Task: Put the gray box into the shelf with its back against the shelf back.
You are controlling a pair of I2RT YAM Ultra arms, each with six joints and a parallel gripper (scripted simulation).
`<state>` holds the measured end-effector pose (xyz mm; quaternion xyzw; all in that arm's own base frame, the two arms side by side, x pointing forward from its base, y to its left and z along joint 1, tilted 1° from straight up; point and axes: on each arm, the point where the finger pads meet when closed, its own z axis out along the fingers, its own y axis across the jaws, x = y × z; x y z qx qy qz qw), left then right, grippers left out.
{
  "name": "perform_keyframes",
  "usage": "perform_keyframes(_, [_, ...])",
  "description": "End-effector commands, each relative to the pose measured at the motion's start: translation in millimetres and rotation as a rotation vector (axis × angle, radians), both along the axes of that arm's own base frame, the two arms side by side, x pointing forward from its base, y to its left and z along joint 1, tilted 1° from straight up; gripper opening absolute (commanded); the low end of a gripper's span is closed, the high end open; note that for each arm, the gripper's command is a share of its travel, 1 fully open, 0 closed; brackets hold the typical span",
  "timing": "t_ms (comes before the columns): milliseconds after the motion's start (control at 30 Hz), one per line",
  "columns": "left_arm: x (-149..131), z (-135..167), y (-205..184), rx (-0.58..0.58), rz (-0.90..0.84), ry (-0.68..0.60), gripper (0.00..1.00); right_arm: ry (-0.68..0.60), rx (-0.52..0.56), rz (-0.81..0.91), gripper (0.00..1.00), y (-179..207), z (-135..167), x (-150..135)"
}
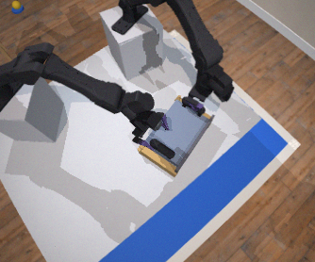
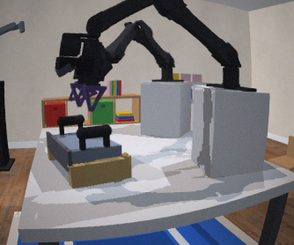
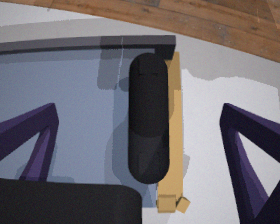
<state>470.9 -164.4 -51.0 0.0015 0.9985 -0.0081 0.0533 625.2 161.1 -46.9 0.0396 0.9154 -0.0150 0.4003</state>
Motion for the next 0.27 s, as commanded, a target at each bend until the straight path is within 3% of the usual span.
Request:
perform_keyframes(0, [16,12,0,-0.008,0.008,-0.044,1.0,-0.058,0.013,-0.009,1.0,-1,31,11])
perform_keyframes(233, [16,16,-1,-0.012,0.007,-0.051,1.0,-0.073,0.014,0.014,1.0,11,37,3])
